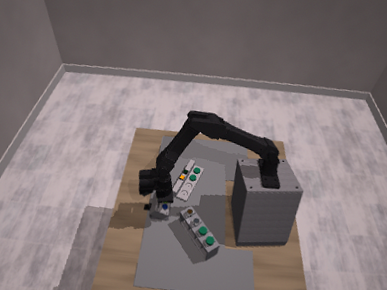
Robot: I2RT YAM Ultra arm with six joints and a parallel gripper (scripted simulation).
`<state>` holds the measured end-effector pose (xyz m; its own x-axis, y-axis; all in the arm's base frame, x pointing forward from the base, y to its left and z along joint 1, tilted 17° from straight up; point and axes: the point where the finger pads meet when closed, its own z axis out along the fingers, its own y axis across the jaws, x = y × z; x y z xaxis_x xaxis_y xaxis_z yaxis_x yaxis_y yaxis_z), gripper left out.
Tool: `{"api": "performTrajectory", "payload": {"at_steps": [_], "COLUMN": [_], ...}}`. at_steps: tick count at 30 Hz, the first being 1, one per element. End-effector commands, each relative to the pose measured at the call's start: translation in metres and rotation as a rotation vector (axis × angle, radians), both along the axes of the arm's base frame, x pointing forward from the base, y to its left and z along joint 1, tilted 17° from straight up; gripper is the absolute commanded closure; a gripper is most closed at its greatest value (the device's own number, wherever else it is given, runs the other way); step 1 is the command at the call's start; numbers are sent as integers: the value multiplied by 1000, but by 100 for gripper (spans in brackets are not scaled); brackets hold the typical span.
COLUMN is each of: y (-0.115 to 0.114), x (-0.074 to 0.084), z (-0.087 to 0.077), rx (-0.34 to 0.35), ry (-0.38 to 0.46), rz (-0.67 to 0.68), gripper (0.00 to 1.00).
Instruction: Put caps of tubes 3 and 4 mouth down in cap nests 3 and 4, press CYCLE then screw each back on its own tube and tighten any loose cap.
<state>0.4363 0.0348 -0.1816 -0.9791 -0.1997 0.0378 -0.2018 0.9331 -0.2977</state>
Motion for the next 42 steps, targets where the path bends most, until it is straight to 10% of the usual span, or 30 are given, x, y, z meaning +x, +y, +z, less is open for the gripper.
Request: {"api": "performTrajectory", "payload": {"at_steps": [1,3,4,11,31,42], "y": [7,7,-1,-50,-195,-203], "x": [8,8,6,-5,-36,-37], "z": [10,10,12,21,48,50], "rx": [5,5,8,24,19,19], "ry": [-26,-26,-51,-185,-185,-185], "rz": [11,11,-68,-503,-503,-503], "gripper": [100,100,0,0,0,0]}}
